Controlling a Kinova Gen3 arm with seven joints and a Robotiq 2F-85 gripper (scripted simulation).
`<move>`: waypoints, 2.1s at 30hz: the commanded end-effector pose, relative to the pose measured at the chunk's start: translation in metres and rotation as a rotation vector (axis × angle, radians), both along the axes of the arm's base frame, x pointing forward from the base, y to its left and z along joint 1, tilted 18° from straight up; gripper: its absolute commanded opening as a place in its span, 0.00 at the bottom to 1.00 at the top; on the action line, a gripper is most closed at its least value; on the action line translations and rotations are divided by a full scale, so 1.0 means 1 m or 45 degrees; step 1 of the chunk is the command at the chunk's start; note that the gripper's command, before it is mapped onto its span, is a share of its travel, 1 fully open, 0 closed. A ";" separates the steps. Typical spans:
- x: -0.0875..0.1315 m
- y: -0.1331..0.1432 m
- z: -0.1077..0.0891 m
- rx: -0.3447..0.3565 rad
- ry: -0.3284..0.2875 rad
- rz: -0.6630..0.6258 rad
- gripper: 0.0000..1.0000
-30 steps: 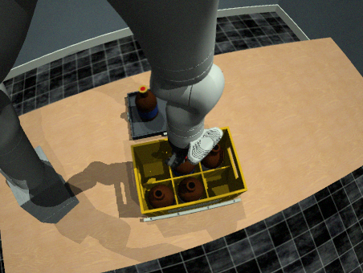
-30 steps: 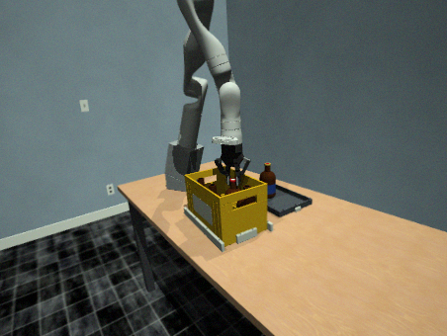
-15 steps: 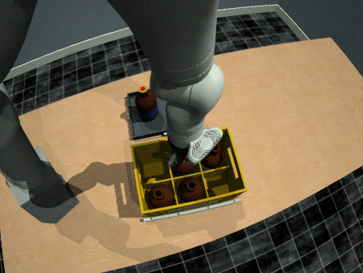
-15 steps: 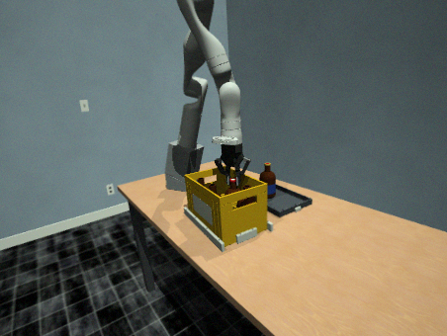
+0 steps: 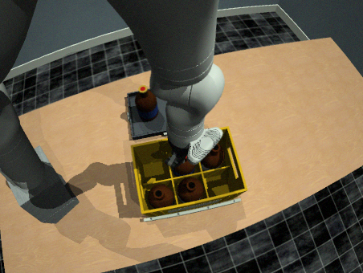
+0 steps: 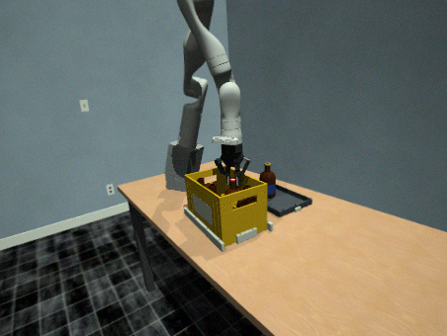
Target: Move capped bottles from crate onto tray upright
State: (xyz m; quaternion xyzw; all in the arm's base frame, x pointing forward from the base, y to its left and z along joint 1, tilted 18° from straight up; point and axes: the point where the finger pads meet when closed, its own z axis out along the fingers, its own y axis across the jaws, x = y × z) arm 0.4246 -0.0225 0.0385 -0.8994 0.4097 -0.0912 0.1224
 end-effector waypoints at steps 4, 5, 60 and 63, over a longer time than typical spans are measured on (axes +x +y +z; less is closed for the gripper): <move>0.000 0.000 0.000 -0.001 -0.002 0.000 0.00; 0.000 0.000 0.000 -0.001 -0.002 0.000 0.00; -0.036 -0.018 0.133 0.006 0.008 0.021 0.00; -0.038 -0.022 0.141 0.004 0.006 0.016 0.00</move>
